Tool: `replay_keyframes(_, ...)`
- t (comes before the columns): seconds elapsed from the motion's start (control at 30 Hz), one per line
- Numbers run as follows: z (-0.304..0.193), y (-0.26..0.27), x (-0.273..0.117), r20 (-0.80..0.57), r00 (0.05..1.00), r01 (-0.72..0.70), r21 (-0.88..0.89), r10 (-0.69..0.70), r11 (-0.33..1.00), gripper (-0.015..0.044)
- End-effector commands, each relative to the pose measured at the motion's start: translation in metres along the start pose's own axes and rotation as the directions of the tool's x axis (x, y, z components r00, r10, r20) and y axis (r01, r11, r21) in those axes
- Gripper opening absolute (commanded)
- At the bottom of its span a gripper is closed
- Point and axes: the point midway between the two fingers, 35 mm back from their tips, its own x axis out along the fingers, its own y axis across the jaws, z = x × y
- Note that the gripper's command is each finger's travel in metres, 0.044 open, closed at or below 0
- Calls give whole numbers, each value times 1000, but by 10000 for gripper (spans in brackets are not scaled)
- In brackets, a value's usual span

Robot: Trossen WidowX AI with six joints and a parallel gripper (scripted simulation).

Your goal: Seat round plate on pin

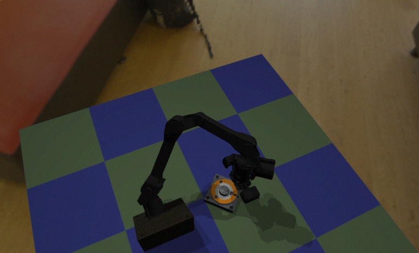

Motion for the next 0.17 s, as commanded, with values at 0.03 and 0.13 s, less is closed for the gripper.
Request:
replay_keyframes(0.03, 0, 0, 0, 1, 1000, -1, 5, 1, 1000, 0)
replay_keyframes(0.13, 0, 0, 0, 1, 1000, -1, 5, 1, 1000, 0)
